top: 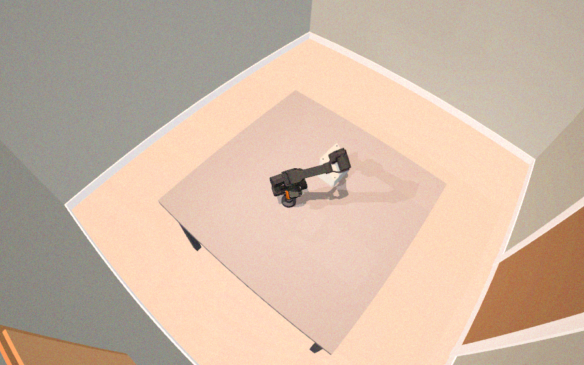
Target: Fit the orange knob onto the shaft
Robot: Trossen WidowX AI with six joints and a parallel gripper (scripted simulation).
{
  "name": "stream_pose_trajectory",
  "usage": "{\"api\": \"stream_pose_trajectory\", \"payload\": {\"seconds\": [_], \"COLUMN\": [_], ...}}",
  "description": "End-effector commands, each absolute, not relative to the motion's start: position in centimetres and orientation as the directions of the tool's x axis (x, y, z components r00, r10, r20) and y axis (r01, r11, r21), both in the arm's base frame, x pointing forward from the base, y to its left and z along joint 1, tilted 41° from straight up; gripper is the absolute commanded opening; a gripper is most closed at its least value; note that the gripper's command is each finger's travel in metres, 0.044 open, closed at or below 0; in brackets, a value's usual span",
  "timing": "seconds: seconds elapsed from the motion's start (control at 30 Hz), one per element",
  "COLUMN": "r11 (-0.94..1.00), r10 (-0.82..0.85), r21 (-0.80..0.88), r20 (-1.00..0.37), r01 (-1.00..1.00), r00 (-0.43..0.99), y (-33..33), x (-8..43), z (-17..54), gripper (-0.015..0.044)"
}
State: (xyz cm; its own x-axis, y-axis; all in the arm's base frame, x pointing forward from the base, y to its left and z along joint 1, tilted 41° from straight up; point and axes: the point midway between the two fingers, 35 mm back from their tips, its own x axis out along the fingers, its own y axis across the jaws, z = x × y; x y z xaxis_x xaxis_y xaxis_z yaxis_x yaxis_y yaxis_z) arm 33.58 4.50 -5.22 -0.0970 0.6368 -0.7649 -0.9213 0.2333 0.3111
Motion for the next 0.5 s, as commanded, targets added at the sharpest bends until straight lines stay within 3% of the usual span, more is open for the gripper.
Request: {"api": "stream_pose_trajectory", "payload": {"seconds": [0.0,0.47], "r11": [0.21,0.21], "r10": [0.638,0.638], "r21": [0.294,0.294], "r20": [-0.764,-0.764], "r01": [-0.932,-0.932], "r00": [-0.097,-0.097], "y": [4.56,4.68], "x": [33.51,33.56], "z": [-5.32,-5.41], "gripper": [0.0,0.0]}}
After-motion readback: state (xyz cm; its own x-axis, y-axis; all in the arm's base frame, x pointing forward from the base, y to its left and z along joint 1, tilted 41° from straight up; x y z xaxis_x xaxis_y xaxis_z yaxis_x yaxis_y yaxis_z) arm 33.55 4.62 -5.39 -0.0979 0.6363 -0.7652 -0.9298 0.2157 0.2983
